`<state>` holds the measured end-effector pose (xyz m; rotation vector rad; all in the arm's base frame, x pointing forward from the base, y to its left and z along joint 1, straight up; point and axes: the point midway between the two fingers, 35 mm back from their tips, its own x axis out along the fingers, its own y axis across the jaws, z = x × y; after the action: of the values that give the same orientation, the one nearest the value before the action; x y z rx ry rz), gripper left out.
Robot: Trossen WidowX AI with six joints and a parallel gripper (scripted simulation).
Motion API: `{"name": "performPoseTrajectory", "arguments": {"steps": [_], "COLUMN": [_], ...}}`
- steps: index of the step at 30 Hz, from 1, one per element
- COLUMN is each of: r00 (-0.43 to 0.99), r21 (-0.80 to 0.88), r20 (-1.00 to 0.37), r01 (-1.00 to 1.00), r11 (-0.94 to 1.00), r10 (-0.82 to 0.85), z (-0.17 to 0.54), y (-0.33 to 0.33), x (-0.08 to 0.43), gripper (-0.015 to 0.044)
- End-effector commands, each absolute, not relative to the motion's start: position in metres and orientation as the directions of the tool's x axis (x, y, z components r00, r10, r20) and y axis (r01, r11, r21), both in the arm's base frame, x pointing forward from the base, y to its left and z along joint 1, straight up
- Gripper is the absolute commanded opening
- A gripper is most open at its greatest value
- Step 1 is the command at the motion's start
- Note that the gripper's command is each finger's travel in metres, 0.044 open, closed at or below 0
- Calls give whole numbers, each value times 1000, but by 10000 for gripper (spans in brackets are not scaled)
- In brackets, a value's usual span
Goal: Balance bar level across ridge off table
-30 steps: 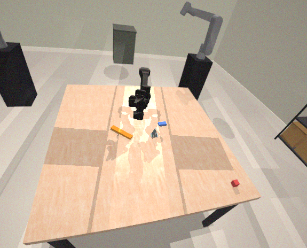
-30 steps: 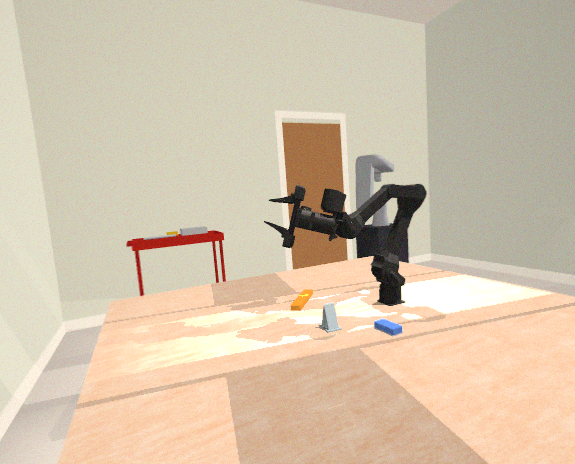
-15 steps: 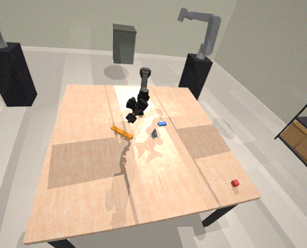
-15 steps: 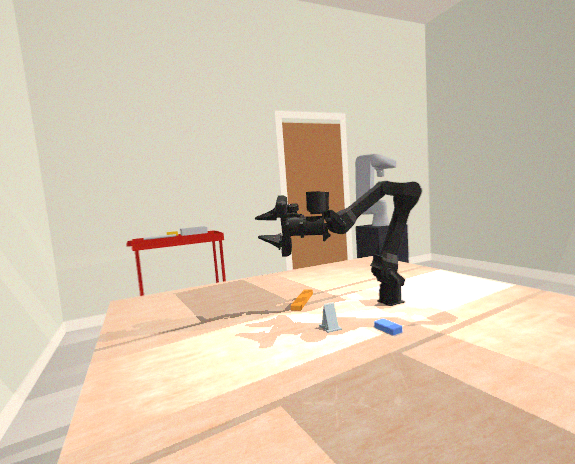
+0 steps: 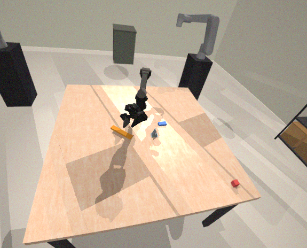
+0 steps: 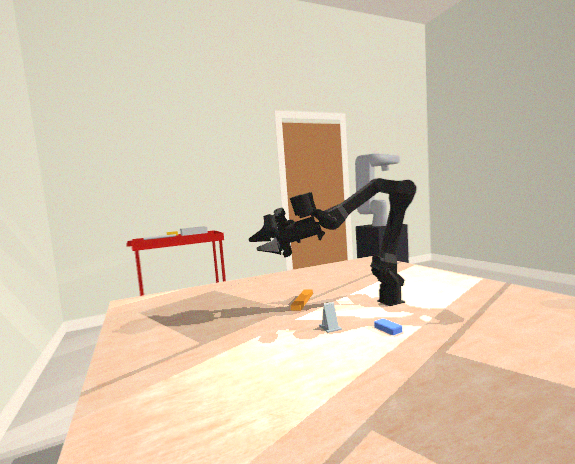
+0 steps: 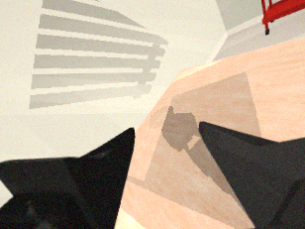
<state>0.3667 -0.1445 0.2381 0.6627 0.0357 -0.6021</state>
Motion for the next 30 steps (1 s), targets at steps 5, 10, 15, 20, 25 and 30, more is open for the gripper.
{"name": "performPoseTrajectory", "arguments": {"steps": [5,10,15,20,25,30], "r00": [785,748,705,654,599,538], "r21": [296,141,-4,-131,-234,-308], "r20": [-371,-455,-536,-612,-684,-750], "r01": [606,596,549,469,362,232], "r11": [738,791,836,873,902,923], "r10": [-496,-482,-465,-444,-417,-386], "z": [213,199,186,173,162,151], "y": [-154,-158,-162,-165,-168,-169], "x": [367,365,360,354,347,338], "gripper": [315,315,315,315,315,315]}}
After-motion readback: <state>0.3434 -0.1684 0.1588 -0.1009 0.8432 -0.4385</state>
